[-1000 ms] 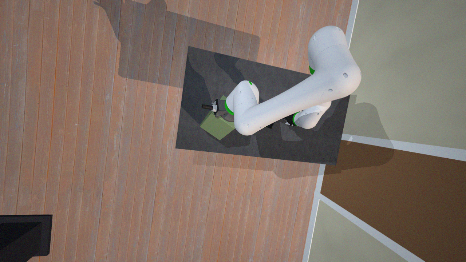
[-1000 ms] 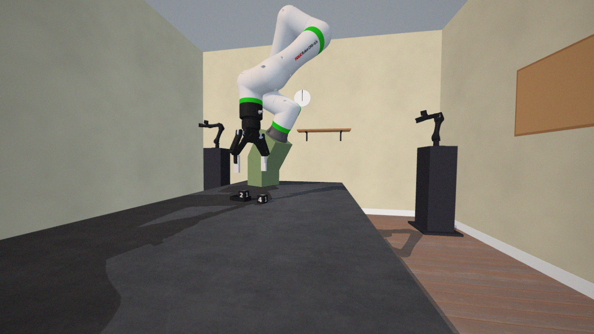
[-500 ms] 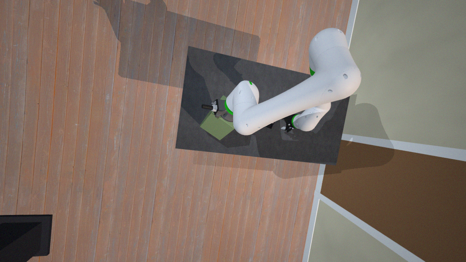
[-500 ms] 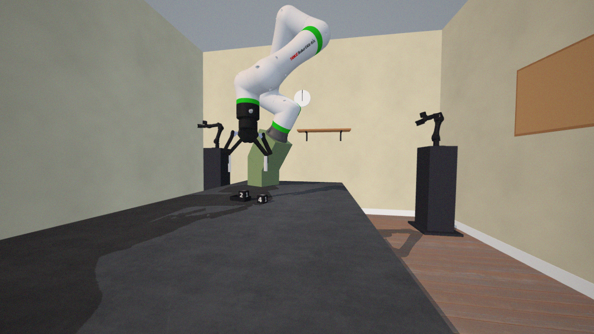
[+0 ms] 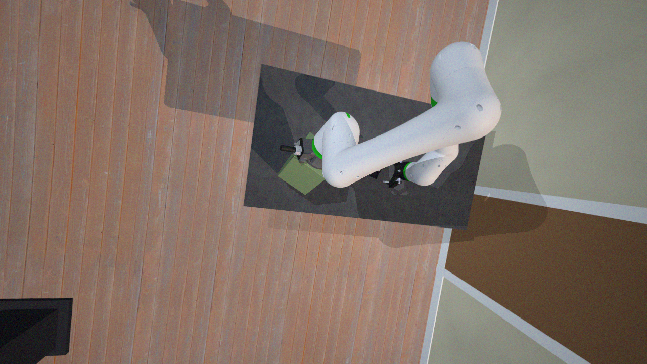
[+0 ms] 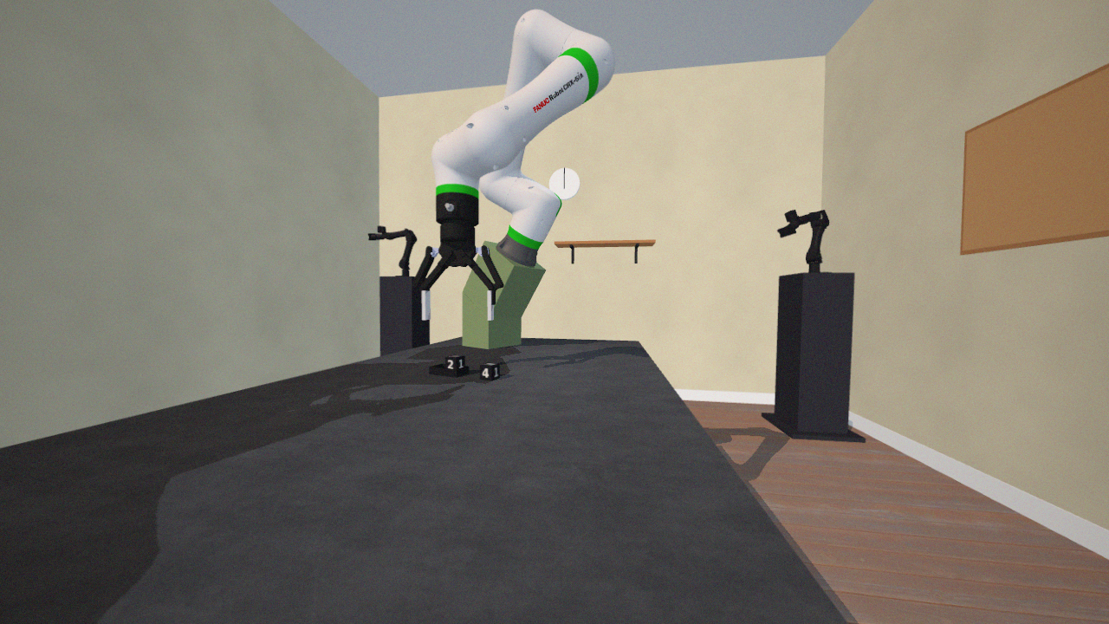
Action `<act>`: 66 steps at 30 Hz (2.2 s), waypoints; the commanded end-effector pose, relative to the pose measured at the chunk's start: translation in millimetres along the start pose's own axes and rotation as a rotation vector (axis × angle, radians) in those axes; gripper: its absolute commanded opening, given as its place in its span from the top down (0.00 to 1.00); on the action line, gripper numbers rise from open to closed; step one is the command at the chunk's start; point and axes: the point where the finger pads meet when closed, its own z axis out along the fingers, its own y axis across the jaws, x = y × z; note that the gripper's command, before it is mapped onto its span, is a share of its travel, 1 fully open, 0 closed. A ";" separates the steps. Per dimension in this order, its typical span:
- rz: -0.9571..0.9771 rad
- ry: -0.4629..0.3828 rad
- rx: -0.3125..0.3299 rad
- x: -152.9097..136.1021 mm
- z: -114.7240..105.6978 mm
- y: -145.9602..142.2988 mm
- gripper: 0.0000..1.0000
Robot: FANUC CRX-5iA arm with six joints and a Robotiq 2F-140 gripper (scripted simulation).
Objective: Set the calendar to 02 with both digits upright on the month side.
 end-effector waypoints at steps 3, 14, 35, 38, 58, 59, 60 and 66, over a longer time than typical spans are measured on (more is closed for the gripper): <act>0.216 0.008 0.011 2.2 -0.4 -5.4 0.00; 0.346 0.007 0.011 3.7 -0.6 -8.7 0.71; 0.346 0.007 0.011 3.7 -0.6 -8.7 0.71; 0.346 0.007 0.011 3.7 -0.6 -8.7 0.71; 0.346 0.007 0.011 3.7 1.3 -8.7 0.71; 0.346 0.007 0.011 3.7 1.9 -8.7 0.71; 0.346 0.007 0.011 3.7 2.5 -8.7 0.71; 0.346 0.007 0.011 3.8 8.1 -8.7 0.71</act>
